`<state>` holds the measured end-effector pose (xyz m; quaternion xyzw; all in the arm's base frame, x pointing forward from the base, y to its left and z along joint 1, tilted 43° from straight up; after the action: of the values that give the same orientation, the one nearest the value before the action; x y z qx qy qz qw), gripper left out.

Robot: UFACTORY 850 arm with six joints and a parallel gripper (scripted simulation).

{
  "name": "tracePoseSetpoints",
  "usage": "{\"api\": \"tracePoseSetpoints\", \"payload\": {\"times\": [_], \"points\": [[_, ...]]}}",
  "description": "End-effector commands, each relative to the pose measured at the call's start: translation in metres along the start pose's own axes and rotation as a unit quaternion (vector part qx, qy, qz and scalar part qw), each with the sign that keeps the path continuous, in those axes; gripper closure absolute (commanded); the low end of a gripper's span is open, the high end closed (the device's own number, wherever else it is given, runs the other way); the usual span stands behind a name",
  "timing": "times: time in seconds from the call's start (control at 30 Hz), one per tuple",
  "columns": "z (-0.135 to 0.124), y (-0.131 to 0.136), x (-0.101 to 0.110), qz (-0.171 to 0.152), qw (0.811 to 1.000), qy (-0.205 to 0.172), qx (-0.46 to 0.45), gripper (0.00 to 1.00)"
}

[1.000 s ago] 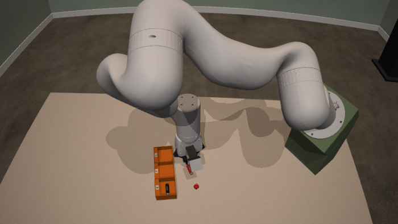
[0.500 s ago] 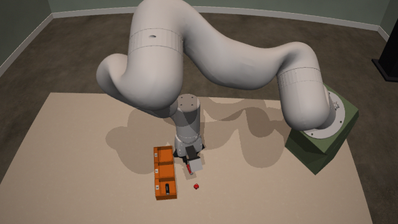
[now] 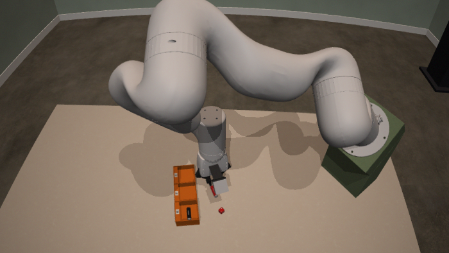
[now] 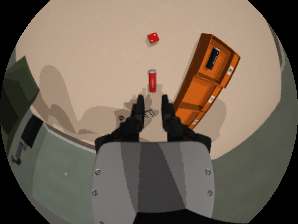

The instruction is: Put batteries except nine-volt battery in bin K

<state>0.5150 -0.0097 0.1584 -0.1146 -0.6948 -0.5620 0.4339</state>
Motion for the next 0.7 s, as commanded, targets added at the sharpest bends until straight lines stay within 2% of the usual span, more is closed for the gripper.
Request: {"api": "tracePoseSetpoints", "payload": {"times": [0.0,0.13,0.5,0.67], "points": [[0.000,0.000,-0.008,0.000,1.000,0.000,0.000,0.72],[0.000,0.000,-0.016,0.000,1.000,0.000,0.000,0.72],[0.000,0.000,-0.060,0.000,1.000,0.000,0.000,0.72],[-0.001,0.001,-0.062,0.000,1.000,0.000,0.000,0.72]]}}
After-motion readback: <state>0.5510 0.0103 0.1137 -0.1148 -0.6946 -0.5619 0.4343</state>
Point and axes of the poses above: the point where the finger pads meet when closed, its own x axis back along the fingers, its own y axis across the jaws, z = x × y, the point moved 3 cm from there along x, back along the fingers, and after that the axes turned 13 degrees about x, right-handed, at the moved point
